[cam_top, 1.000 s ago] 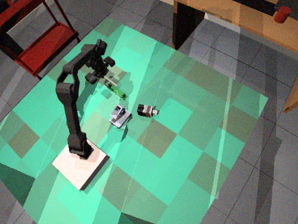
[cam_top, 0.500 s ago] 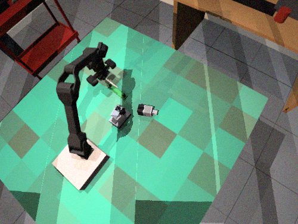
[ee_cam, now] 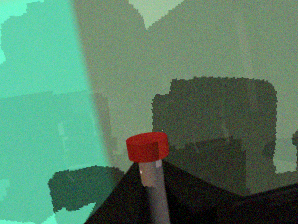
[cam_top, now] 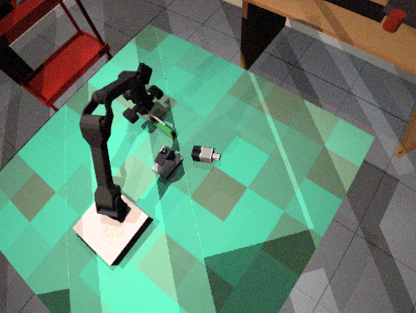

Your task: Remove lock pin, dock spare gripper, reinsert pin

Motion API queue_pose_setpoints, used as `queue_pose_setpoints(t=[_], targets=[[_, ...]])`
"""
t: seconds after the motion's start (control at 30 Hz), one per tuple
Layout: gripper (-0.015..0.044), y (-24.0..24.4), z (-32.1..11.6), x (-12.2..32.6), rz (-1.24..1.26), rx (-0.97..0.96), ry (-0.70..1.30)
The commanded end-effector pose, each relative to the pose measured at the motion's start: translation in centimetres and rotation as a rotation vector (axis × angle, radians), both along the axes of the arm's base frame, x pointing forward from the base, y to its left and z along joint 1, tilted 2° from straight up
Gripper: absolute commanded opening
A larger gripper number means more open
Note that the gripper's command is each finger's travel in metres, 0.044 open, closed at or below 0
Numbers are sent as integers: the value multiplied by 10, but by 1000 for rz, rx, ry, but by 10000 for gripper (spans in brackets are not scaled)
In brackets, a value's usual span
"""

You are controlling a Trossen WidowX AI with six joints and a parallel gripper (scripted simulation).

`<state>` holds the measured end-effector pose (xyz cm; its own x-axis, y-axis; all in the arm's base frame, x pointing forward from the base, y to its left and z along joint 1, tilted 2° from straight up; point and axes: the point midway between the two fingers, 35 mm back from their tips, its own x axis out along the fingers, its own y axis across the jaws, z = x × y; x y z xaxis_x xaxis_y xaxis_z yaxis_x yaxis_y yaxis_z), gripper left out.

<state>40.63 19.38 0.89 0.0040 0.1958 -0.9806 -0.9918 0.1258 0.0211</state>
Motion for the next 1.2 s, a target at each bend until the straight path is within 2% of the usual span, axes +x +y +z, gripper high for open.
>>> queue_pose_setpoints(t=[0.0,0.53,0.8,1.17], targets=[[0,0,-7,-1,-5,-1,2],[0,0,-8,-1,-5,-1,2],[200,0,-8,-1,0,-1,2],[200,-2,9,-3,0,-4,10]])
